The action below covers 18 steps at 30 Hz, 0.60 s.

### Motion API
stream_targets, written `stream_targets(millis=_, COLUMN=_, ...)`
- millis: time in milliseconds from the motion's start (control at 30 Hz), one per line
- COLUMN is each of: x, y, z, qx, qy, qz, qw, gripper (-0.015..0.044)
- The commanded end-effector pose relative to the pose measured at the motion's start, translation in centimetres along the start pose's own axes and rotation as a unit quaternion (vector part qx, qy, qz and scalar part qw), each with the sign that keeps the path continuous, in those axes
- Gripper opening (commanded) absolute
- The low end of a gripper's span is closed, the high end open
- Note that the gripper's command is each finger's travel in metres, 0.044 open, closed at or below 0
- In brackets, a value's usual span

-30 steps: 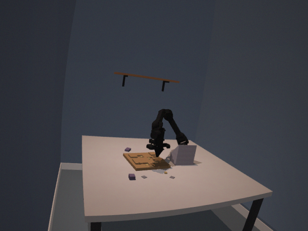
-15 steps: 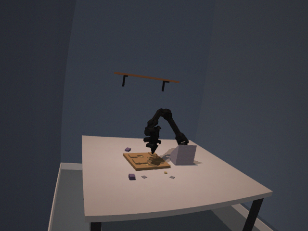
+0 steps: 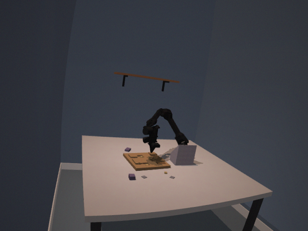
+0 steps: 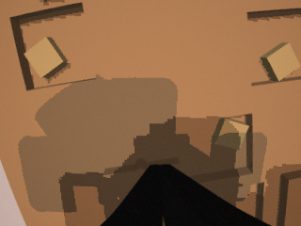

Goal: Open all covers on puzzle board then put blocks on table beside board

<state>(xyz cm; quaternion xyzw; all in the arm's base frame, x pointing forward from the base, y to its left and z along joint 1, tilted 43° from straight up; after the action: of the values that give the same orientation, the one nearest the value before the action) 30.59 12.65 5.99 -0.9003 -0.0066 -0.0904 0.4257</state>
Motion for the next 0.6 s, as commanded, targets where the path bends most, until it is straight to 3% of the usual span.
stream_targets(millis=0, x=0.2, y=0.4, z=-4.0, qx=-0.014, qy=-0.371, qz=0.002, qw=0.929, gripper=0.0000)
stream_targets(millis=367, x=0.3, y=0.6, z=-5.8, qx=-0.017, qy=-0.591, qz=0.008, qw=0.807, gripper=0.0000)
stream_targets(millis=567, x=0.3, y=0.6, z=-5.8, qx=-0.017, qy=-0.599, qz=0.008, qw=0.800, gripper=0.0000)
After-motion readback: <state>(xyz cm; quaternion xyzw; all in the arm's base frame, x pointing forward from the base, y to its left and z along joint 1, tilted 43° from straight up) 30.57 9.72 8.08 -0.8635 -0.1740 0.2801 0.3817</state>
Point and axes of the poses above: the point midway between the two fingers, 35 mm back from their tips, its own y axis out along the fingers, its own z axis across the jaws, x = y × z, the point moved 8 cm from there along -y, back along the fingers, and after that the axes turned 14 degrees about y, right-handed, at the moved point
